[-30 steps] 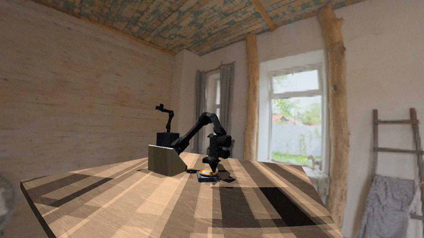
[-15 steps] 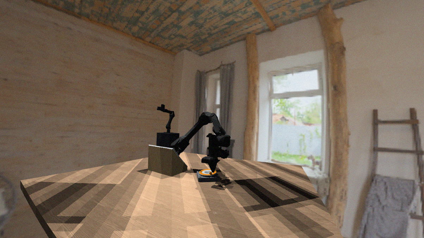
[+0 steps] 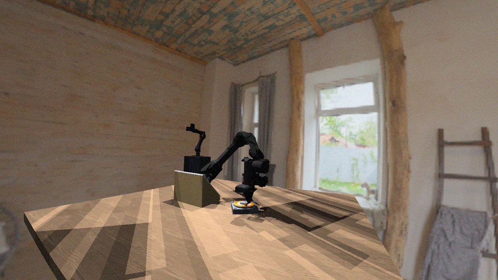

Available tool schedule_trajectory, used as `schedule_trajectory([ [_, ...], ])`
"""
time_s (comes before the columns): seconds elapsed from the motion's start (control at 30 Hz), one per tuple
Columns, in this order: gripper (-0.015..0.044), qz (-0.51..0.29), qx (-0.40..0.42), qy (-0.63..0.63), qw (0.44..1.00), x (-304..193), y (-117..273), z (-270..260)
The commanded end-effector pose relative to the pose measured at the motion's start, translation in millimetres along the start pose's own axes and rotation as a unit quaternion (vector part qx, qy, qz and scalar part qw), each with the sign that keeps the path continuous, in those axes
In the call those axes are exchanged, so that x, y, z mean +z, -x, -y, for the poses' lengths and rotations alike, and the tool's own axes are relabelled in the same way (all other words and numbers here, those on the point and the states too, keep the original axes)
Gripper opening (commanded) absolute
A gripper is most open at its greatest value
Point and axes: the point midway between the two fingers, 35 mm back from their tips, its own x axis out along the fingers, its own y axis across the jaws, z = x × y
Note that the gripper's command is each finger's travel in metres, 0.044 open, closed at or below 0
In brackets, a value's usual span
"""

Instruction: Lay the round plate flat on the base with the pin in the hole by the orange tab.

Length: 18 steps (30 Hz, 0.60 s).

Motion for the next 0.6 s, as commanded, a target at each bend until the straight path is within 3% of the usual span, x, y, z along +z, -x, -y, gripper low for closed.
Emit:
schedule_trajectory([
  [0.0, 0.0000, -0.008, 0.000, -0.004, 1.000, -6, -3, 3],
  [0.4, 0.0000, -0.008, -0.001, -0.004, 1.000, -8, 39, 3],
  [0.57, 0.0000, -0.009, 0.003, -0.010, 1.000, -9, 32, 4],
])
